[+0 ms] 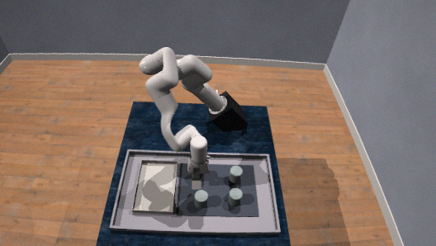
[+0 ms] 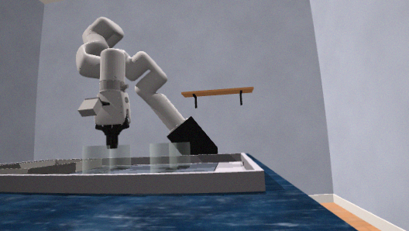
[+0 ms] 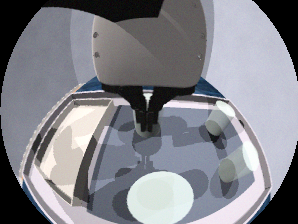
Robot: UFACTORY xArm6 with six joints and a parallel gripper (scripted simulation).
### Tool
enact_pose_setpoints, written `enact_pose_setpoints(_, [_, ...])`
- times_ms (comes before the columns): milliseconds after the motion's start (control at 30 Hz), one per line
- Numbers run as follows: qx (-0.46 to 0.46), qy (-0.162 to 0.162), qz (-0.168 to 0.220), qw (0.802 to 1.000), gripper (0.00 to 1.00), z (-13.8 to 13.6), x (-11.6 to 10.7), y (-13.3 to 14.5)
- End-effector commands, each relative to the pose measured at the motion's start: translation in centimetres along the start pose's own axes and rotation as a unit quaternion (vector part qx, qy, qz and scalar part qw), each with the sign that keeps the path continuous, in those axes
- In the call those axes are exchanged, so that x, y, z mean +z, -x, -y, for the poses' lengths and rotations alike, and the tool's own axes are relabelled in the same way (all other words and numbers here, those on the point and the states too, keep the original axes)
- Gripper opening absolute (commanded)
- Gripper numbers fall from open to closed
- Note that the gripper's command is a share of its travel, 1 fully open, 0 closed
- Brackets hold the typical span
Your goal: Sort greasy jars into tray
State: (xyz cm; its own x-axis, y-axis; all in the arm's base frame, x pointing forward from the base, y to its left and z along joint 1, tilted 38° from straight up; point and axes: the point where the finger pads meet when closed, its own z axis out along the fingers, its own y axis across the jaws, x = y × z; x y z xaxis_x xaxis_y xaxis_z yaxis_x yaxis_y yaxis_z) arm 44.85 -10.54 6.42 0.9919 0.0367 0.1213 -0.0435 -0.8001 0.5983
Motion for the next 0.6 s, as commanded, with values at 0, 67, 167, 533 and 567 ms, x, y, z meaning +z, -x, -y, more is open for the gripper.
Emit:
enact_pose_setpoints(0, [0.0, 0.0, -0.002, 1.0, 0.0, 0.0, 0.2, -1.2])
enact_pose_setpoints(67, [0.0, 0.0, -0.002, 1.0, 0.0, 0.0, 0.4, -1.6])
enact_pose_setpoints(167, [0.0, 0.0, -0.002, 1.0, 0.0, 0.0, 0.6, -2.4])
enact_pose_setpoints(533, [0.0, 0.0, -0.002, 1.0, 0.0, 0.0, 0.6, -2.4])
enact_pose_setpoints(567, [0.0, 0.0, -0.002, 1.0, 0.0, 0.0, 0.6, -2.4])
